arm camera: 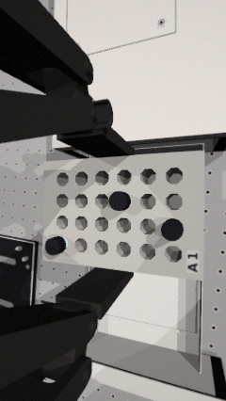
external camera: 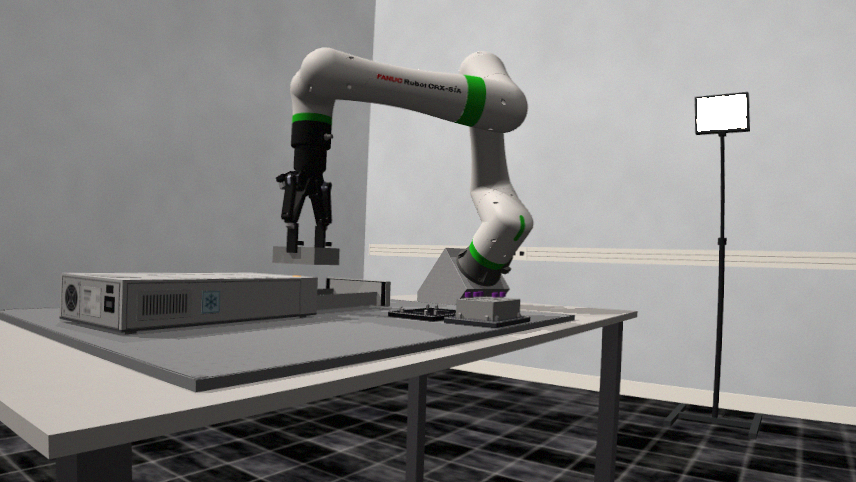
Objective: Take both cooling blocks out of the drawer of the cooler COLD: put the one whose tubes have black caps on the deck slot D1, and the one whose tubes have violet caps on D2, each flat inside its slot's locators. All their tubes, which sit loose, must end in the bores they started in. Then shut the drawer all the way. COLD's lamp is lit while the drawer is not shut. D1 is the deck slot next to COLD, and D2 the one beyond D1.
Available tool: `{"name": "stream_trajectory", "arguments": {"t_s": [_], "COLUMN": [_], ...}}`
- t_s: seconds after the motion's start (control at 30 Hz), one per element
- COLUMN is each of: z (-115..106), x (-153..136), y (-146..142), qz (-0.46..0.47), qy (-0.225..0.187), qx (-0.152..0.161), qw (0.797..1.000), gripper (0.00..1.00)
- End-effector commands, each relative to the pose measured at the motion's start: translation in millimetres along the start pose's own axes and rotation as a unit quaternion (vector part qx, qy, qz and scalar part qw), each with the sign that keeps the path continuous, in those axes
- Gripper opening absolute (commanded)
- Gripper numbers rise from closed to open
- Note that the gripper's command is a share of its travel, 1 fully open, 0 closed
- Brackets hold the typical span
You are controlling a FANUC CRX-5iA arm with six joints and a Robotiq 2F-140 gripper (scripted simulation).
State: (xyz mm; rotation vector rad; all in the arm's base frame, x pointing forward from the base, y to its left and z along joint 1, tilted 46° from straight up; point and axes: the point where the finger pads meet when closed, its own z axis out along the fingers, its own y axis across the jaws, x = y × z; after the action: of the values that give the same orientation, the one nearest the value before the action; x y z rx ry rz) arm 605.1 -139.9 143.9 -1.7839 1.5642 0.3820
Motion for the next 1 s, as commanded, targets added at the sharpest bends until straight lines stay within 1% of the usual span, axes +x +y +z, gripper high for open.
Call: {"name": "stream_trajectory", "arguments": {"t_s": [0.0,0.33,0.9,0.97], "z": [-4.6,-15.3,-15.4,-15.3], "x": [0.4,0.4,0.4,-4.3], "y": [-0.2,-0.2,-0.3,2.3], "qz": [0.000,0.000,0.000,-0.027], "qy": [0.001,0.001,0.001,0.001], "qx": [0.001,0.001,0.001,0.001], "qw": [1.000,1.000,1.000,1.000], "gripper": [0.10,0.10,0.10,0.10]}}
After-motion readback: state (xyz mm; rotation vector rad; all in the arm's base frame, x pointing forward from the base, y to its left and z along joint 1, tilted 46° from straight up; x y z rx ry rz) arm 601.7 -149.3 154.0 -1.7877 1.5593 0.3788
